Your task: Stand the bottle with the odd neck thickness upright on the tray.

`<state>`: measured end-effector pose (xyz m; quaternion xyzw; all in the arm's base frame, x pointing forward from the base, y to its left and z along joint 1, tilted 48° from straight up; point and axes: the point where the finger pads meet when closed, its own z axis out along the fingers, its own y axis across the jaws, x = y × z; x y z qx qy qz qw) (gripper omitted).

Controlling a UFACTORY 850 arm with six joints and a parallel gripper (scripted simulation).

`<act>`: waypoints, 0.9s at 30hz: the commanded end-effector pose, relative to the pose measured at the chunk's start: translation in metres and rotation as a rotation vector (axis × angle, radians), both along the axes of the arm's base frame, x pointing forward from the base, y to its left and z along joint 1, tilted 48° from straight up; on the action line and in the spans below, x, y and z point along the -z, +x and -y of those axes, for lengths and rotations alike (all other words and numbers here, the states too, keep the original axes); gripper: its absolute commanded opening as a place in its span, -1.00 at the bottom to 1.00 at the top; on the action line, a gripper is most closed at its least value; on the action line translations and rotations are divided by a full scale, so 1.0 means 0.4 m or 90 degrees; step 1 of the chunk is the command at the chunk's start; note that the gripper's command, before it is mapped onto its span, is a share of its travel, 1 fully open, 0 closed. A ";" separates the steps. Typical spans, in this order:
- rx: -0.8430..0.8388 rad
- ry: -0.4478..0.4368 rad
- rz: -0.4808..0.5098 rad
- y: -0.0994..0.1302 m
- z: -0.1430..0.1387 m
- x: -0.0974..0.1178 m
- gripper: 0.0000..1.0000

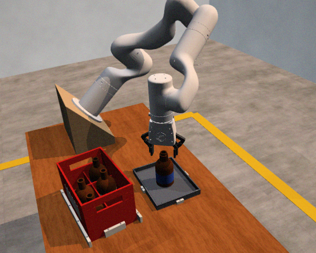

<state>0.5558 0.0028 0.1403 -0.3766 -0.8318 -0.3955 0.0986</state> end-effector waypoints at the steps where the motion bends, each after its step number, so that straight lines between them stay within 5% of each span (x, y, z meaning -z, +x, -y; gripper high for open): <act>1: 0.000 0.000 0.001 0.001 0.002 -0.001 1.00; 27: 0.000 0.000 0.001 -0.004 0.033 -0.030 1.00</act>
